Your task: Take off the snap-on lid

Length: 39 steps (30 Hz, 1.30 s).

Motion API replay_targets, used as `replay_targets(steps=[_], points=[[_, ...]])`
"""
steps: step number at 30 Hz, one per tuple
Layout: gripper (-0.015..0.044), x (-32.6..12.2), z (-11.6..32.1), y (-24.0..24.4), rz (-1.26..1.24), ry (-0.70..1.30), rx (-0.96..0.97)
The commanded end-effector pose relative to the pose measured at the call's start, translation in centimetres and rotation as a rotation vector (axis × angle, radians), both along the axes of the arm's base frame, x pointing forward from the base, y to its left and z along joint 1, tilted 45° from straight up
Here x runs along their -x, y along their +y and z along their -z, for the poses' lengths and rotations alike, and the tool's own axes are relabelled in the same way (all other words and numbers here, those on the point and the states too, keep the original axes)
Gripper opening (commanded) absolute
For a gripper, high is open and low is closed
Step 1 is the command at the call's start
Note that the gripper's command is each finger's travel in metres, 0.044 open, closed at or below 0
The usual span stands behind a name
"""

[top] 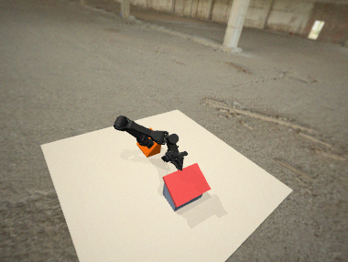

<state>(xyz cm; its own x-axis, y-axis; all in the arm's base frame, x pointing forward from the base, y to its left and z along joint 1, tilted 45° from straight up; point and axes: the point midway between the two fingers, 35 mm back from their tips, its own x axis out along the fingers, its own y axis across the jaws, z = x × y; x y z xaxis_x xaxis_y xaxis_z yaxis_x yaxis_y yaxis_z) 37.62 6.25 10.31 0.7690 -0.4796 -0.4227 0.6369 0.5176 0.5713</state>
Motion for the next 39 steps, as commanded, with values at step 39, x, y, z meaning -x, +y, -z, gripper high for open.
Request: replay_targets(steps=[39], points=[[0.0000,-2.2,-4.1,3.9,0.001,-0.004,-0.003]])
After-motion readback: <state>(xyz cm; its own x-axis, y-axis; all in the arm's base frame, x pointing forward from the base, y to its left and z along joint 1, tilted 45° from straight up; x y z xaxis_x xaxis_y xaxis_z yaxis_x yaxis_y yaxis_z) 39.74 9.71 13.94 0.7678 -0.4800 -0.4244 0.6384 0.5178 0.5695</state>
